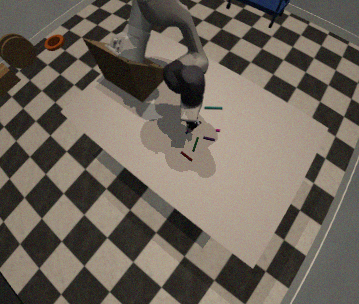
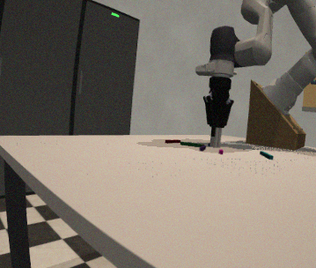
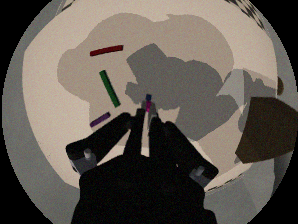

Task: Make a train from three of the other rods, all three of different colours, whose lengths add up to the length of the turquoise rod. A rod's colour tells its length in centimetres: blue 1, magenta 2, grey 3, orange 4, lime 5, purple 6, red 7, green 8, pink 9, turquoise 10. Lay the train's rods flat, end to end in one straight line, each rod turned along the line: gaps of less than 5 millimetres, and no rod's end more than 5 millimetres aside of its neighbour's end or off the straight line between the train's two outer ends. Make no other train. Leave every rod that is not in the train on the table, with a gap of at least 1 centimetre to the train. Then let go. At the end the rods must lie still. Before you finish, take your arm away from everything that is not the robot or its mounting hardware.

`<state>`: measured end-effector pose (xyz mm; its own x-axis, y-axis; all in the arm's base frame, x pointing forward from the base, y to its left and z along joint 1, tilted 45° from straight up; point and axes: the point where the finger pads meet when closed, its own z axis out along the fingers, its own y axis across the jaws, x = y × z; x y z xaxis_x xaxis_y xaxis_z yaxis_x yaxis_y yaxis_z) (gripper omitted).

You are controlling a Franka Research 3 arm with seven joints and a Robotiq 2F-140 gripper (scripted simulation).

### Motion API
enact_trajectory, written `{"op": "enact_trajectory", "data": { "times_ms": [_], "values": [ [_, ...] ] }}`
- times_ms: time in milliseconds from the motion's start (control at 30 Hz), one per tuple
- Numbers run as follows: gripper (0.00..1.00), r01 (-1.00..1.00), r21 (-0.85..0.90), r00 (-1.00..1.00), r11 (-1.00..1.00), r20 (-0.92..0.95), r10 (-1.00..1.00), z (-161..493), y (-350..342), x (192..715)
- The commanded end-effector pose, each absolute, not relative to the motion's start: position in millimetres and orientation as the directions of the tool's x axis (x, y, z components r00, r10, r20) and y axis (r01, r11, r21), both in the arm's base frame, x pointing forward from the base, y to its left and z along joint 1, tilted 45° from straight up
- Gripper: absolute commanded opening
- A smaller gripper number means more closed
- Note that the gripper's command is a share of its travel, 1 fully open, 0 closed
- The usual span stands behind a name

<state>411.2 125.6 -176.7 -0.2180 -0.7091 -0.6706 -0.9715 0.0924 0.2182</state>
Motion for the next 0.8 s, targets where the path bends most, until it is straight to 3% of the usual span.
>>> {"op": "enact_trajectory", "data": {
  "times_ms": [0,467,767],
  "values": [
    [0.05,-0.971,0.22,-0.223,0.098,-0.67,-0.708,-177.8,125.5,412.4],
    [0.15,-0.971,0.22,-0.223,0.098,-0.67,-0.708,-177.8,125.5,412.4],
    [0.15,-0.971,0.22,-0.223,0.098,-0.67,-0.708,-177.8,125.5,412.4]
  ]
}}
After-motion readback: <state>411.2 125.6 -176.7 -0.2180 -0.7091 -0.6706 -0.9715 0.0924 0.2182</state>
